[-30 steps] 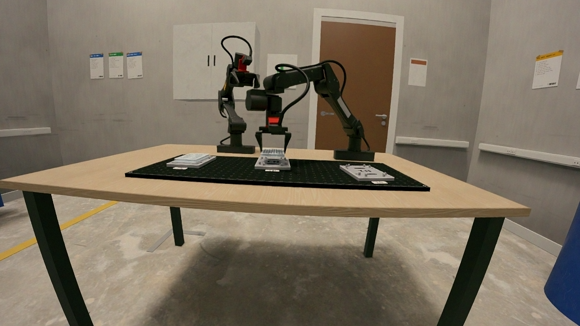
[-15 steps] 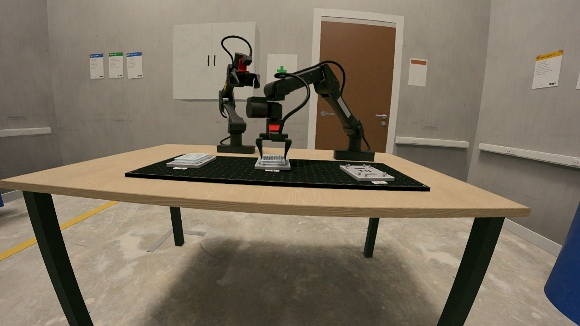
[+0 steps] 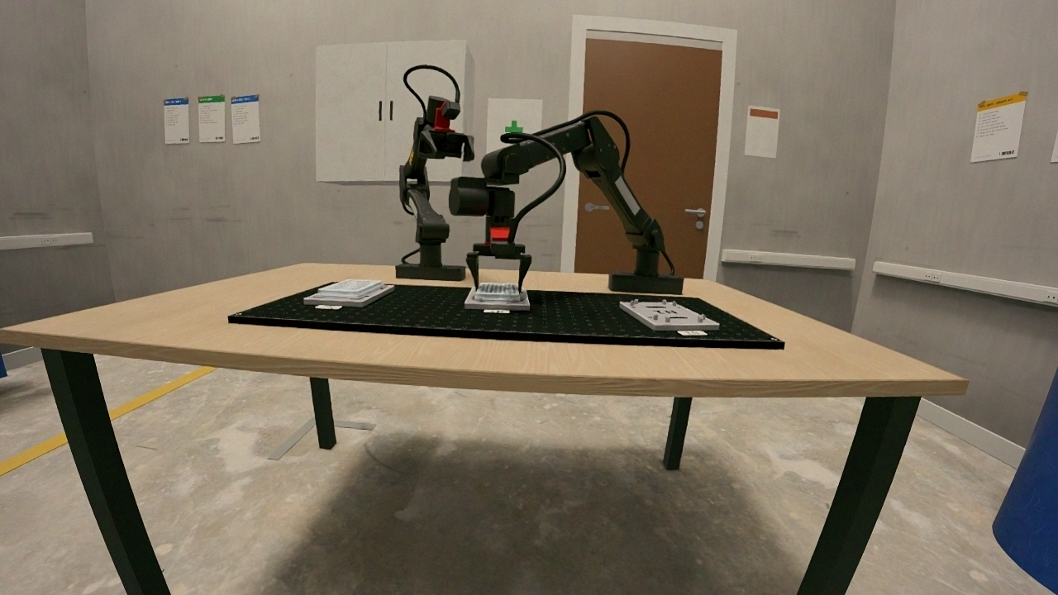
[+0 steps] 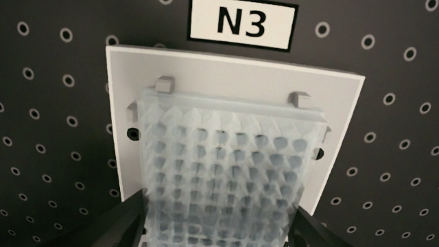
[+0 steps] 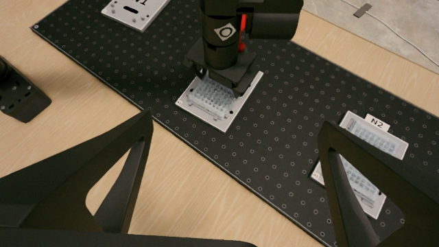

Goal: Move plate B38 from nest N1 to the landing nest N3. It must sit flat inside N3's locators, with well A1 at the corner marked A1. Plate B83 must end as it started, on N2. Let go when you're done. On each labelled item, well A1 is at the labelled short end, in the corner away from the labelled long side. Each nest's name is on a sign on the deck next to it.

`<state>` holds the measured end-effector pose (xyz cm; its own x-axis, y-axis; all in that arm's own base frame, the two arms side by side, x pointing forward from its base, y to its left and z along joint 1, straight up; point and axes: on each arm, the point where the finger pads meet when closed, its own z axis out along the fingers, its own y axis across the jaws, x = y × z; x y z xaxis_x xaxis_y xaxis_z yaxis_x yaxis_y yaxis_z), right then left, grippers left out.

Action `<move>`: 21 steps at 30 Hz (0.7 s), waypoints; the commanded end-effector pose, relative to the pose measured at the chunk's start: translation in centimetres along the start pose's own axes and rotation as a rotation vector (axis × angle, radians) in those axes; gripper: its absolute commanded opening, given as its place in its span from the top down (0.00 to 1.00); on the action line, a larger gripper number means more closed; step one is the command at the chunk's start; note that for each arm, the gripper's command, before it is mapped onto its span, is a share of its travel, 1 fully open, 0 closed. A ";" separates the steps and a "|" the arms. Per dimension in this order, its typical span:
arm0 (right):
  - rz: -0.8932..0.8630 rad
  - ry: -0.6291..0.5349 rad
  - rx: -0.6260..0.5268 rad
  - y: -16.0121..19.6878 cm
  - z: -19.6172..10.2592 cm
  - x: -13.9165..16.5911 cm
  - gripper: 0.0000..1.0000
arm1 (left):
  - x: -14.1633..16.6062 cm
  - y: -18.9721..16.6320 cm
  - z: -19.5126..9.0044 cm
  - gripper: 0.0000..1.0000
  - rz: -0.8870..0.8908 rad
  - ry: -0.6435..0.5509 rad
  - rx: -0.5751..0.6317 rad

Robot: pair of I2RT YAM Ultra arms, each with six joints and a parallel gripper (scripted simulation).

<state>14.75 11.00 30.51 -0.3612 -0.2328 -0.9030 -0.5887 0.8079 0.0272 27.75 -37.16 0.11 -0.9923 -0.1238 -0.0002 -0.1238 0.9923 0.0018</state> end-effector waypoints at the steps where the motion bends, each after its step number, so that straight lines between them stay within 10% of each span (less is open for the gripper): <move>1: -0.004 -0.013 0.001 0.0 -0.7 -0.9 0.00 | 0.0 -0.2 -0.6 0.20 -0.003 -0.016 -0.004; 4: 0.001 -0.015 0.004 -0.1 -0.4 -0.8 0.00 | 0.0 -0.2 -0.6 0.00 -0.004 -0.016 -0.004; 21: 0.001 -0.015 0.004 -0.1 -0.4 -0.8 0.00 | -0.6 -0.1 -4.1 0.00 0.004 -0.044 0.043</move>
<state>14.77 10.97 30.51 -0.3621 -0.2313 -0.9030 -0.5868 0.8093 0.0280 27.75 -37.17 2.09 -0.9921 -0.1244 -0.0157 -0.1239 0.9920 -0.0247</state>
